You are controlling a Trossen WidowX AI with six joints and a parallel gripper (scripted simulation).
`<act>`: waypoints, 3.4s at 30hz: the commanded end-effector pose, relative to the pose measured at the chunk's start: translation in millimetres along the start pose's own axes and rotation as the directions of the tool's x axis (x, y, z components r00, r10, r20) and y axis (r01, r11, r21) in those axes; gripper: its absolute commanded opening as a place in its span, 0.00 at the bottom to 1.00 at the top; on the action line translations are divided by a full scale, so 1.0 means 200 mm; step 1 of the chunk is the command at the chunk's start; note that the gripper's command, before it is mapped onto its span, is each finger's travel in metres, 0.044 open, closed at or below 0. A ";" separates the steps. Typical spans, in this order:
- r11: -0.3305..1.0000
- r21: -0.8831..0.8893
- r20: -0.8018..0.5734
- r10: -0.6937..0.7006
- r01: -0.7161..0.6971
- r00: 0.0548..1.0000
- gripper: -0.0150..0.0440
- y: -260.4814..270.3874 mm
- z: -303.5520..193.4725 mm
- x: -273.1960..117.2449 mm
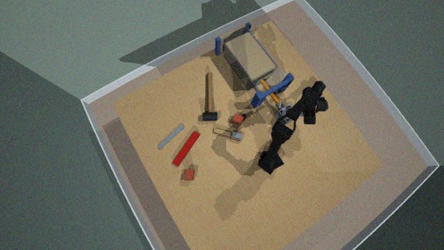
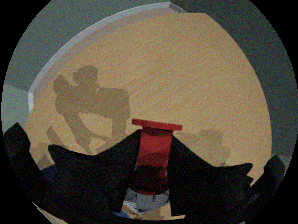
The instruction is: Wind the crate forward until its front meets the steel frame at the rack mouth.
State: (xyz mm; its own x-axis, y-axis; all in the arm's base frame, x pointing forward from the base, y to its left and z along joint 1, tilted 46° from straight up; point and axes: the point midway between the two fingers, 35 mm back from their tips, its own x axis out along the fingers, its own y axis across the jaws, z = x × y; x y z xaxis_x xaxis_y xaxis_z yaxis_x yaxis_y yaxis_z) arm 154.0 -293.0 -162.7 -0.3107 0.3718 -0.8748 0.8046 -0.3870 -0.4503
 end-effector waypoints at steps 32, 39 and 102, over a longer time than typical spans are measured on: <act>1.000 -0.002 -0.008 0.021 -0.021 1.000 0.25 0.24 -0.08 -0.03; 1.000 -0.002 -0.009 0.022 -0.022 1.000 0.25 0.27 -0.11 -0.04; 1.000 -0.005 -0.014 0.023 -0.023 1.000 0.25 0.46 -0.40 -0.18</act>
State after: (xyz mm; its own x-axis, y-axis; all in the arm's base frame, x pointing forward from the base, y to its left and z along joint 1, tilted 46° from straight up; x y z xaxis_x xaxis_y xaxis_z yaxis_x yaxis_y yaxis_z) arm 257.2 -292.3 -164.4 -0.3077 0.3514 -0.8842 0.7958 -0.4144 -0.4415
